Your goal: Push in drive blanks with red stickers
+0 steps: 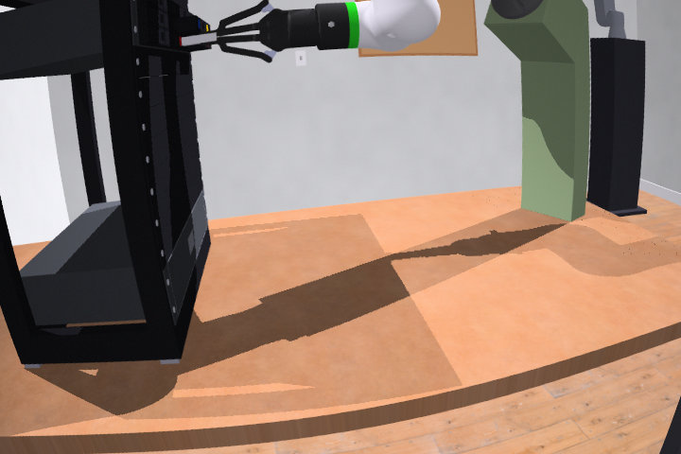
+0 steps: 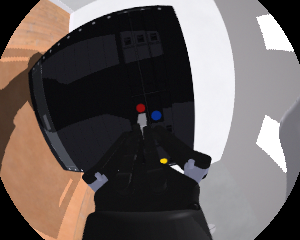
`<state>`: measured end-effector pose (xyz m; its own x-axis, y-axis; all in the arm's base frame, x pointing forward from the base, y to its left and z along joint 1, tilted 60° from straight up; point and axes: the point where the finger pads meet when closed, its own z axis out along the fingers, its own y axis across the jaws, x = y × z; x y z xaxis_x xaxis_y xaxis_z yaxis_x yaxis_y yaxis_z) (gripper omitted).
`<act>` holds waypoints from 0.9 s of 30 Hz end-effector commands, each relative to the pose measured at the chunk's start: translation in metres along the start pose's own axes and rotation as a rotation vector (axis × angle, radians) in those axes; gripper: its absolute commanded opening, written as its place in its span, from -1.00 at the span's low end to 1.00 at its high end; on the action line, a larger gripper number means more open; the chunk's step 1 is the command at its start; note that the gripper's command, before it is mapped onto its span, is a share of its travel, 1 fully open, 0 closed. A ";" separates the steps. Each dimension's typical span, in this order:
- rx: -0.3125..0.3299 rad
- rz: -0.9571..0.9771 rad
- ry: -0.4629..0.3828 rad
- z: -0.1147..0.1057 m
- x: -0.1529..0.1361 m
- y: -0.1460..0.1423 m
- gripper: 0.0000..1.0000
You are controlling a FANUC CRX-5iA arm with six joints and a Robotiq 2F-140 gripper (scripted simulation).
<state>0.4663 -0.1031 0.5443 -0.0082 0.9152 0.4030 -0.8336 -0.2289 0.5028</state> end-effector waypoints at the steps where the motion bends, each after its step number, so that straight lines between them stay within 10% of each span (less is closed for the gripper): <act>1: 0.000 0.000 0.000 -0.001 0.000 0.000 -1.00; 27: 0.000 0.000 0.000 -0.082 0.000 0.000 -1.00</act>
<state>0.4215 -0.0765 0.4826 -0.0080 0.9153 0.4026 -0.8335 -0.2286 0.5030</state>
